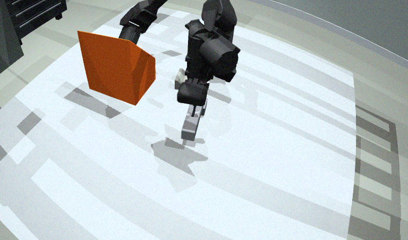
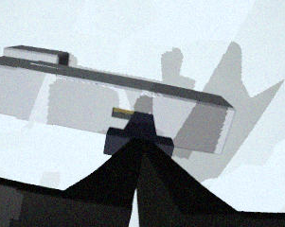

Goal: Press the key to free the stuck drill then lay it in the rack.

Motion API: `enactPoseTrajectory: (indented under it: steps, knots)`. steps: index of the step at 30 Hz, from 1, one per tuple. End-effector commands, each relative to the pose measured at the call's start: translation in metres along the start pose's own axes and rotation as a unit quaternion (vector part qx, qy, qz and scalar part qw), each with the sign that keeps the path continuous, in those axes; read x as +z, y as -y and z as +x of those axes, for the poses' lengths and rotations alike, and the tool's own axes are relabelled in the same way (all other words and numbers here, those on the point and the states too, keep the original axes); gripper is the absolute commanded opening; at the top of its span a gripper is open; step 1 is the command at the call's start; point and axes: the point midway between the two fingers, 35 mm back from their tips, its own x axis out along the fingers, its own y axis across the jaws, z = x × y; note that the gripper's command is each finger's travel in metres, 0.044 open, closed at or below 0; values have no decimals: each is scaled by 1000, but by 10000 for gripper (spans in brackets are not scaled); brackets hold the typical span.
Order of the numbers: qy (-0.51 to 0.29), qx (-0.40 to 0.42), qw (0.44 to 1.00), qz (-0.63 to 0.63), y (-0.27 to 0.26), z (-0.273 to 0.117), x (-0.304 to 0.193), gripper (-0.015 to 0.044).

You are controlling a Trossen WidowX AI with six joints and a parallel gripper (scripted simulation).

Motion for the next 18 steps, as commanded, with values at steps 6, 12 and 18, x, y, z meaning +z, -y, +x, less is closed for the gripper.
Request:
enactPoseTrajectory:
  steps: [6,12,18]
  knots:
    - [-10,5,1000,0,0,15,-6,0]
    - [-10,5,1000,0,0,17,-7,0]
    - [-10,5,1000,1,0,20,-8,0]
